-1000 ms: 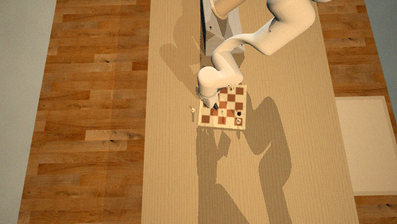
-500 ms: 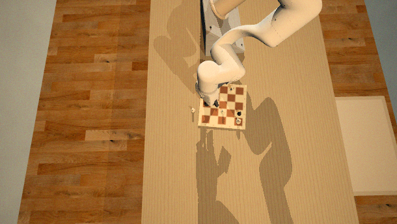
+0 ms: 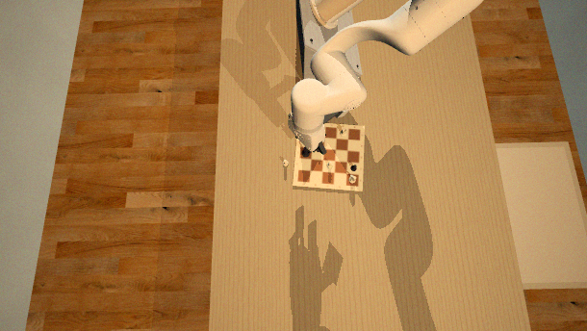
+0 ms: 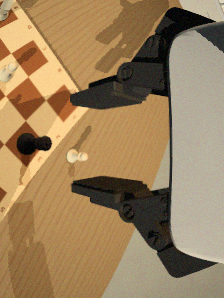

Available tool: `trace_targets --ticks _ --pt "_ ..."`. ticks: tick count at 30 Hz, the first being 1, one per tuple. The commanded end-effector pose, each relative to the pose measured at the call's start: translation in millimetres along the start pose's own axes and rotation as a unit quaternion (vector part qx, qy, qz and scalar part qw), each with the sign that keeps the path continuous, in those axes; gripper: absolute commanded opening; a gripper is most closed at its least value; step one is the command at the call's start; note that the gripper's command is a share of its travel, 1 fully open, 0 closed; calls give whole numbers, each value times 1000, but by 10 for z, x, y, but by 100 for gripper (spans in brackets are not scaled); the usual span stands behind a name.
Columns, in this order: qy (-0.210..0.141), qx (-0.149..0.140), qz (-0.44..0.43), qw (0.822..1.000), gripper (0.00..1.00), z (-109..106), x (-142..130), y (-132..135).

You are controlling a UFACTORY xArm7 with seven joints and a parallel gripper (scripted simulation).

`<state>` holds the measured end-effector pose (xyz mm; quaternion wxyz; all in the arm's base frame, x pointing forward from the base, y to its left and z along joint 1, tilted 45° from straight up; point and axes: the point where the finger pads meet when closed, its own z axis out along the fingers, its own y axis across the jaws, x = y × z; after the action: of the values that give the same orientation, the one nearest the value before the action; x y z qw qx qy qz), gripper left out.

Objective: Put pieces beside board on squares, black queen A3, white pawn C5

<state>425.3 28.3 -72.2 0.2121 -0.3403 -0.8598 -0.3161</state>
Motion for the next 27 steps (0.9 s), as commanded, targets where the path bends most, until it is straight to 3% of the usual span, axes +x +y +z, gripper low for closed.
trace_targets --ticks 1,20,27 --pt "-2 -1 0 1000 100 -47 -14 2" --pt "-2 -1 -1 1000 100 -46 -15 1" --pt "-2 1 -39 999 100 -33 -41 -13"
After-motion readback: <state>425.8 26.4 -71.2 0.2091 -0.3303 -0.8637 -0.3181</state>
